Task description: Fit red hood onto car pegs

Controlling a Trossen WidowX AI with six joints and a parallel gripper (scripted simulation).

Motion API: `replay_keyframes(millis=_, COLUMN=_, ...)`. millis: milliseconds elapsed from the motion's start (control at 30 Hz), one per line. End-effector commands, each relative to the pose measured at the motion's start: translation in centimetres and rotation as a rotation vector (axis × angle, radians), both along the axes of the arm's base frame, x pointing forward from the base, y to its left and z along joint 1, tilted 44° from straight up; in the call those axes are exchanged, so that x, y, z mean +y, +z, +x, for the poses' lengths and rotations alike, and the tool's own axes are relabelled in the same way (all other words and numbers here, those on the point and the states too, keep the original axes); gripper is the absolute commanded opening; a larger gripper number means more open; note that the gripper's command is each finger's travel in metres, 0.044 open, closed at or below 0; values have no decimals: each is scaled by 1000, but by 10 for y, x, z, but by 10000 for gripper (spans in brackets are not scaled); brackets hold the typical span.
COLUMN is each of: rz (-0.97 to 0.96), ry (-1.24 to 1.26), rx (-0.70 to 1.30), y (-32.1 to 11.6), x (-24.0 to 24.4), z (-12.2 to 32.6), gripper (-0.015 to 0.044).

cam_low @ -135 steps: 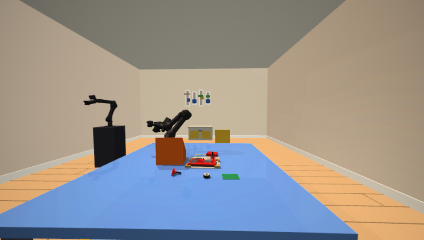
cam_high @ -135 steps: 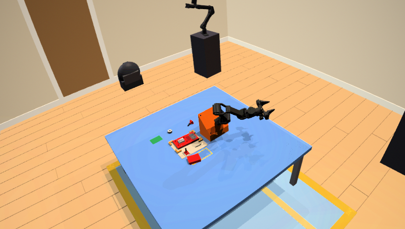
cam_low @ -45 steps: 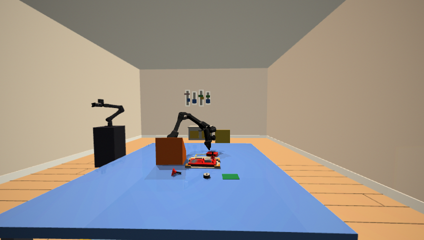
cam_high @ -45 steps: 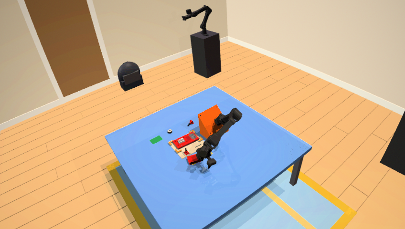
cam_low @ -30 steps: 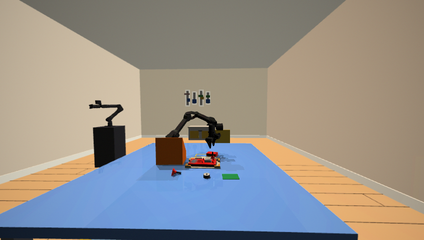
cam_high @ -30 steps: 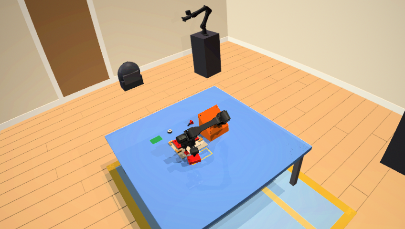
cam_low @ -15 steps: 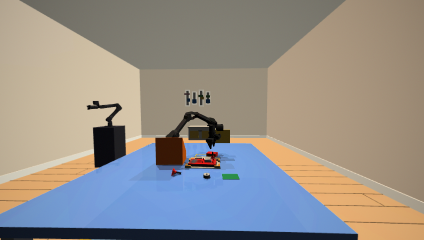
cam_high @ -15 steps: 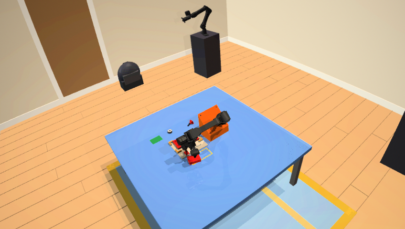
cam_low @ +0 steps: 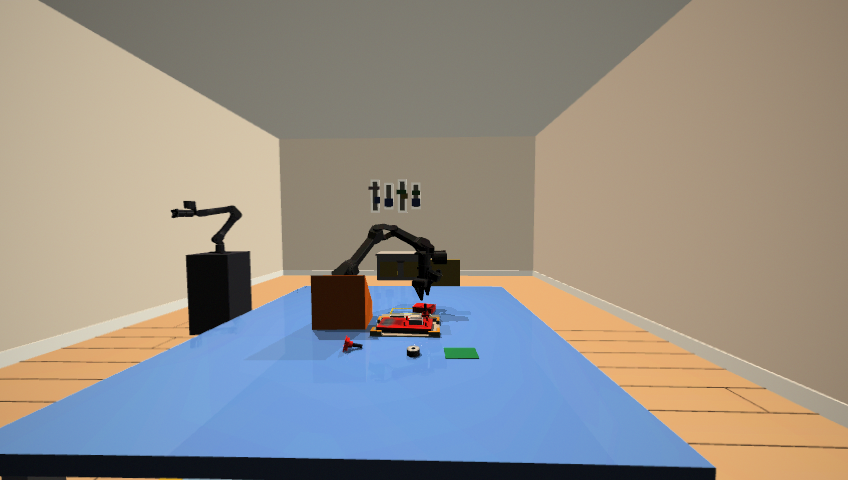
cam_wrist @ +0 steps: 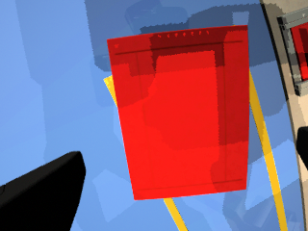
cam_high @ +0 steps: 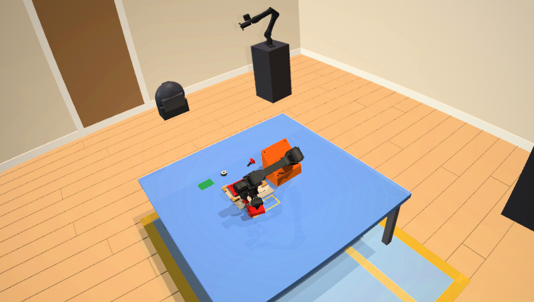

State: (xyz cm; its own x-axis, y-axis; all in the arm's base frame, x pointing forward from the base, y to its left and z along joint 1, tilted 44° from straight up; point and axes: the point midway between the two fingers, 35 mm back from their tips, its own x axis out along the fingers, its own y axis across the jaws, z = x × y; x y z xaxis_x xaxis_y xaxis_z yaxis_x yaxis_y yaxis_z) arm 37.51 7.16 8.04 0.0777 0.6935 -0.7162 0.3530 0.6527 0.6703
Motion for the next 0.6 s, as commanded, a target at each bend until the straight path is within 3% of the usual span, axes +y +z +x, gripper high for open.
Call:
replay_keyframes(millis=0, rz=4, ry=-4, rx=7, y=-3, x=2, z=-1, gripper=440)
replay_keyframes(millis=567, rz=4, ry=-4, rx=7, y=-11, x=11, z=0, gripper=440)
